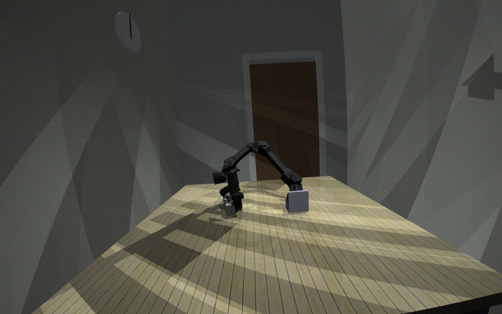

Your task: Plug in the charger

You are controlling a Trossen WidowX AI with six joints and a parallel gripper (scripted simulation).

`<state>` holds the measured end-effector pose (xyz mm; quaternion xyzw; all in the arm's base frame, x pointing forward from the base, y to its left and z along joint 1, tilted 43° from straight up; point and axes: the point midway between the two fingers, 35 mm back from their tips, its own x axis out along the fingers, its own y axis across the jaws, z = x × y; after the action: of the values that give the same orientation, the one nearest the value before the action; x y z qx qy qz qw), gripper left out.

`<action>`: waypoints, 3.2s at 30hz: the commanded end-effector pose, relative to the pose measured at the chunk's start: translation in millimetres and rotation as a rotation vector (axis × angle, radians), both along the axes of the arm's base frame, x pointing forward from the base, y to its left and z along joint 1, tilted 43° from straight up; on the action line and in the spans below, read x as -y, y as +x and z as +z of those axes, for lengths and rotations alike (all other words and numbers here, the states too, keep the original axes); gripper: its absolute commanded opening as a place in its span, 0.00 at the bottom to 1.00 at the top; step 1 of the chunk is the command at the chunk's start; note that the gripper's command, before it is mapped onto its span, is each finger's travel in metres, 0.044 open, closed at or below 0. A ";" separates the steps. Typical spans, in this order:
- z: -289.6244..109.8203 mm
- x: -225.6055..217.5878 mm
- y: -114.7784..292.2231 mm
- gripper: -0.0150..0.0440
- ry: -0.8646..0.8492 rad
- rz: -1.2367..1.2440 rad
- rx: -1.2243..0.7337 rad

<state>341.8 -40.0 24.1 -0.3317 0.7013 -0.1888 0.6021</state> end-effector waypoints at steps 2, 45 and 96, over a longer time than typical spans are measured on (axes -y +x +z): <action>0.1 -1.9 6.5 0.25 0.003 0.010 0.026; -2.0 0.5 -0.3 0.48 0.001 0.004 0.000; -0.7 2.6 -10.8 1.00 0.003 0.009 0.022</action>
<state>333.2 -42.1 23.3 -0.3293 0.6938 -0.1895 0.6118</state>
